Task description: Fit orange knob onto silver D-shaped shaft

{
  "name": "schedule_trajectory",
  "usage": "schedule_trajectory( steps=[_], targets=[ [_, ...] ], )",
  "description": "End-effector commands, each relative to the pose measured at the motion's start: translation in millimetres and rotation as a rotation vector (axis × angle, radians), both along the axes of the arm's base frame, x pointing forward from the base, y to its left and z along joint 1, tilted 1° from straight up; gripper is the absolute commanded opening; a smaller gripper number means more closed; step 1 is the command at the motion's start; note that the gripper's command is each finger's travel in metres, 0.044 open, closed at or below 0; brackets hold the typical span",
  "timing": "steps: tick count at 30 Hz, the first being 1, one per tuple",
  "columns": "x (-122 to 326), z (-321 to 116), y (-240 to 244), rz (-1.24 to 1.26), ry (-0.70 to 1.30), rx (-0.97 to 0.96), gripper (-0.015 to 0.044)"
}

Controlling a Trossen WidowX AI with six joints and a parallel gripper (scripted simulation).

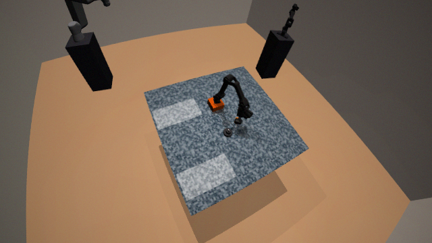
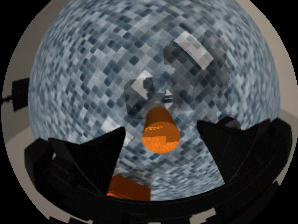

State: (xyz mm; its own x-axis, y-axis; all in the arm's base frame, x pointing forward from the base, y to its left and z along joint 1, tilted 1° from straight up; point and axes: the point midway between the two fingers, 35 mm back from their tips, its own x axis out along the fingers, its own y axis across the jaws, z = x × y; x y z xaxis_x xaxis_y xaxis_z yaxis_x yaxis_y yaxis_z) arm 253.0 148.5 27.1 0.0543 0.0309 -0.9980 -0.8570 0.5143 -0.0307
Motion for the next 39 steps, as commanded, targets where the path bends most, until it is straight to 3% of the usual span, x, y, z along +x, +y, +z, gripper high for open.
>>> schedule_trajectory(
  steps=[1,20,30,36,39],
  targets=[
    [-2.2,-9.0,-2.0,-0.004,0.009,-0.009,0.0440],
    [-2.8,-36.5,-2.8,-0.002,0.009,-0.009,0.0440],
    [-2.8,-36.5,-2.8,-0.002,0.009,-0.009,0.0177],
    [-2.8,-36.5,-2.8,-0.002,0.009,-0.009,0.0137],
    [0.4,-33.2,1.4,0.003,-0.008,0.009,0.0059]
  ],
)
